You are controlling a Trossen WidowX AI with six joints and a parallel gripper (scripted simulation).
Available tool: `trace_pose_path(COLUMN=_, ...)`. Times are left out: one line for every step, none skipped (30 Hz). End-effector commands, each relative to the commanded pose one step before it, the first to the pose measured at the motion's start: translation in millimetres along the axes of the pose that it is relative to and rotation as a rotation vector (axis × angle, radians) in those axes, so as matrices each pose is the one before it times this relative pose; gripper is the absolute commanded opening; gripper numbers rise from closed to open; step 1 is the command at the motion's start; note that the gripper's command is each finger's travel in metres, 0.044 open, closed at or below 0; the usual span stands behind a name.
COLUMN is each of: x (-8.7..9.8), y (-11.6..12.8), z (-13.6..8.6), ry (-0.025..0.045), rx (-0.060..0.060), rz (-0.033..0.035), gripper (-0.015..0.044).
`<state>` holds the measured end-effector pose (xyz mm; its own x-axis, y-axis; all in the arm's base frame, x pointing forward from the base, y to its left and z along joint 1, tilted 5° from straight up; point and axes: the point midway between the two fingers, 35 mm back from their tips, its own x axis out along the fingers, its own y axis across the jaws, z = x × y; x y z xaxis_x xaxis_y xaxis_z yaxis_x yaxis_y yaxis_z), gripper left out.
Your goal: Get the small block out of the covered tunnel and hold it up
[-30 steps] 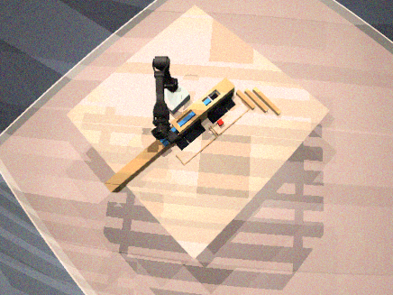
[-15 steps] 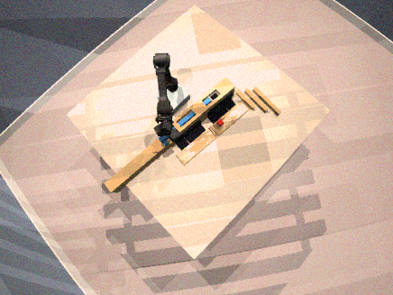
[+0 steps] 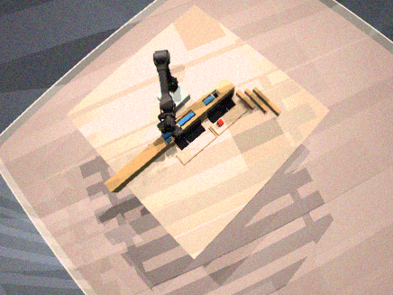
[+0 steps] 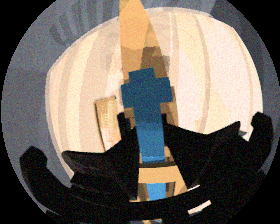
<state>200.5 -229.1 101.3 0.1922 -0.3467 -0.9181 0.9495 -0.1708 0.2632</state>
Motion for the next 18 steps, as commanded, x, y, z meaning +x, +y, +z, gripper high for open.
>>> trace_pose_path(x=3.59, y=4.29, z=-25.2, ry=0.07381, rx=-0.0187, rz=0.01489, gripper=0.0)
trace_pose_path(x=0.0, y=0.0, z=0.0, ry=0.0, rx=0.0, rz=0.0, gripper=0.0)
trace_pose_path(x=0.0, y=0.0, z=0.0, ry=0.0, rx=0.0, rz=0.0, gripper=0.0)
trace_pose_path(x=-5.51, y=-4.7, z=24.78, ry=-0.07445, rx=0.0189, rz=-0.015, gripper=0.0026)
trace_pose_path(x=0.0, y=0.0, z=0.0, ry=0.0, rx=0.0, rz=0.0, gripper=0.0053)
trace_pose_path(x=0.0, y=0.0, z=0.0, ry=0.0, rx=0.0, rz=0.0, gripper=0.0079)
trace_pose_path(x=0.0, y=0.0, z=0.0, ry=0.0, rx=0.0, rz=0.0, gripper=0.0105)
trace_pose_path(x=0.0, y=0.0, z=0.0, ry=0.0, rx=0.0, rz=0.0, gripper=0.0131)
trace_pose_path(x=0.0, y=0.0, z=0.0, ry=0.0, rx=0.0, rz=0.0, gripper=0.0157)
trace_pose_path(x=-0.64, y=0.18, z=0.26, ry=0.0013, rx=-0.0004, rz=0.00019, gripper=0.0184)
trace_pose_path(x=-1.32, y=0.36, z=0.53, ry=0.00268, rx=-0.0008, rz=0.0004, gripper=0.021)
trace_pose_path(x=-1.83, y=0.48, z=0.71, ry=0.00368, rx=-0.0011, rz=0.00057, gripper=0.0236)
trace_pose_path(x=-2.4, y=0.61, z=0.91, ry=0.00477, rx=-0.0014, rz=0.00077, gripper=0.0263)
trace_pose_path(x=-3.05, y=0.73, z=1.1, ry=0.00598, rx=-0.0017, rz=0.00101, gripper=0.0289)
trace_pose_path(x=-3.78, y=0.84, z=1.29, ry=0.00728, rx=-0.002, rz=0.00131, gripper=0.0315)
trace_pose_path(x=-4.38, y=0.89, z=1.4, ry=0.00827, rx=-0.0023, rz=0.00158, gripper=0.0341)
trace_pose_path(x=-4.63, y=0.86, z=1.36, ry=0.00857, rx=-0.0023, rz=0.00176, gripper=0.0368)
trace_pose_path(x=-4.73, y=0.79, z=1.27, ry=0.00858, rx=-0.0023, rz=0.00188, gripper=0.0394)
